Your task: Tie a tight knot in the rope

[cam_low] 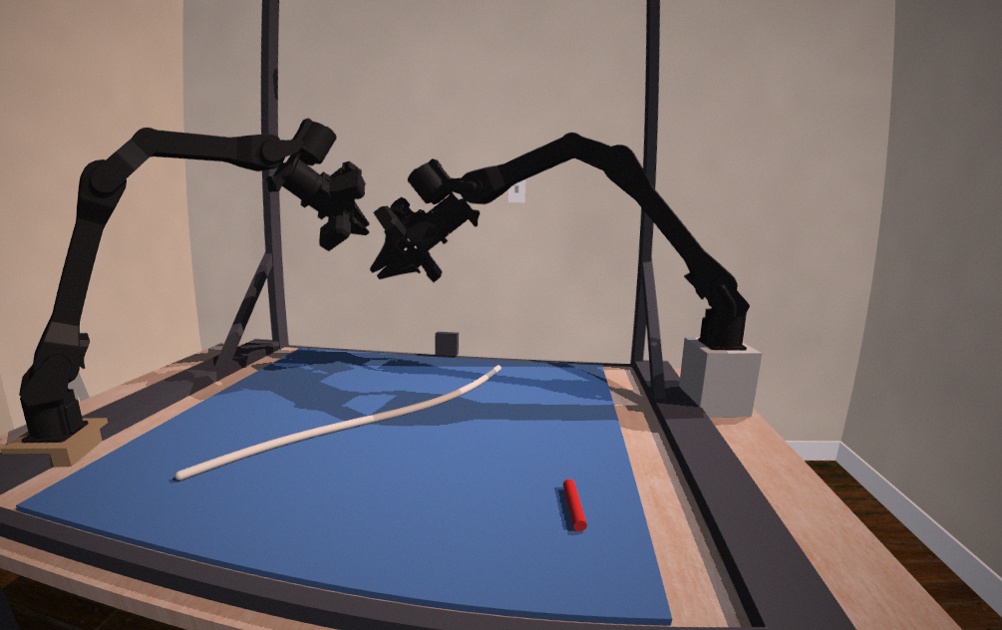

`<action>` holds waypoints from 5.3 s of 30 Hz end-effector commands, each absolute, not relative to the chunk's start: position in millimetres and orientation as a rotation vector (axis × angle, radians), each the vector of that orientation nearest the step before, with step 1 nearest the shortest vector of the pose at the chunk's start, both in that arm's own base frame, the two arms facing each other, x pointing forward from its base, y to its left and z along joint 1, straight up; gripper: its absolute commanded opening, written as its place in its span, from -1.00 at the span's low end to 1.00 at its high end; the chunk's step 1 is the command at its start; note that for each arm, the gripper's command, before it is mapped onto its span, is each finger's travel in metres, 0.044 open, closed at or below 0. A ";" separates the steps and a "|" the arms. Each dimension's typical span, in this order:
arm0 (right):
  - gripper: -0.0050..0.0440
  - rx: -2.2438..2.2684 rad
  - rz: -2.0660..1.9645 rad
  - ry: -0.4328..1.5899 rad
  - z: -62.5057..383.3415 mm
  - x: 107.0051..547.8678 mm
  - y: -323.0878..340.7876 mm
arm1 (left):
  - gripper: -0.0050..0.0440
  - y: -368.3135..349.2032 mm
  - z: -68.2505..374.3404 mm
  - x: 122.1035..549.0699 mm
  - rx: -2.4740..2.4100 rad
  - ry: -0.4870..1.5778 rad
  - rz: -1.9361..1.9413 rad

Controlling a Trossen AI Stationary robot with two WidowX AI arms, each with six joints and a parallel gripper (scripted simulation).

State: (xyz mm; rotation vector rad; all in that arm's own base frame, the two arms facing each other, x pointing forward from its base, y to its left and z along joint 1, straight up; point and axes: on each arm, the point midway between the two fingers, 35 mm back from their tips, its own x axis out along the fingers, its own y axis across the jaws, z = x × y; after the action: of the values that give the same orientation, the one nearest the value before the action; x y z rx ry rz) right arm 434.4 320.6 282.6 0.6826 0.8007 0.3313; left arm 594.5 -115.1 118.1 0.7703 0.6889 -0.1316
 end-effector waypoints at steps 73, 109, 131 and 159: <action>-0.39 -0.379 0.373 1.278 238.8 272.2 263.2 | -0.39 270.9 165.8 367.9 -0.497 1.307 0.567; -0.39 -0.463 0.386 1.312 239.1 260.6 255.5 | -0.39 282.6 170.2 341.0 -0.612 1.327 0.625; -0.39 -0.460 0.378 1.333 190.6 320.8 191.9 | -0.39 282.6 170.2 341.0 -0.612 1.327 0.625; -0.39 -0.449 0.360 1.341 69.8 350.0 -10.1 | -0.39 282.6 170.2 341.0 -0.612 1.327 0.625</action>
State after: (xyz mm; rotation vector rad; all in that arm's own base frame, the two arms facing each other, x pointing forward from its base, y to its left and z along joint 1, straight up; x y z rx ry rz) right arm 349.4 -4.7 63.1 -0.4450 1.3736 0.3656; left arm 340.7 283.0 153.2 -0.6185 1.3721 0.6185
